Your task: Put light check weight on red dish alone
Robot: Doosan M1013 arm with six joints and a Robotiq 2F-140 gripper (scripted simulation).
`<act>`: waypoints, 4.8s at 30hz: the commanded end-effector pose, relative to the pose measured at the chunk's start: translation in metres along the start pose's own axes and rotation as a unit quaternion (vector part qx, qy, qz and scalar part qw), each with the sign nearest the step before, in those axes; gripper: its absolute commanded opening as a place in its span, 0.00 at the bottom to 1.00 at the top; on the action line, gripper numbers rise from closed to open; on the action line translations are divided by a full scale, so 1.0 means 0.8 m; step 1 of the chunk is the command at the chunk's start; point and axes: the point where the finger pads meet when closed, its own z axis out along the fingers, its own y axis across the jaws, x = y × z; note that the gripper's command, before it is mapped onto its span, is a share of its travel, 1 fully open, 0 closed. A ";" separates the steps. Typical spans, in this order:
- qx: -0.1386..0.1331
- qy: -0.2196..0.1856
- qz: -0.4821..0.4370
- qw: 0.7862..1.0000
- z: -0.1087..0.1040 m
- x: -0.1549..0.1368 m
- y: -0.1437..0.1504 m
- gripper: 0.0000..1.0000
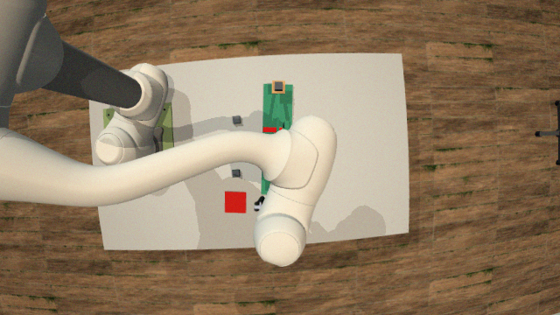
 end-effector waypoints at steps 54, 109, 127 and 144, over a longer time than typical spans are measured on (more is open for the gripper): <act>0.000 0.000 0.000 1.000 -0.112 -0.001 0.003 1.00; 0.000 0.000 0.000 1.000 -0.112 -0.100 0.213 1.00; 0.000 0.000 0.000 1.000 -0.112 -0.100 0.213 1.00; 0.000 0.000 0.000 1.000 -0.112 -0.100 0.213 1.00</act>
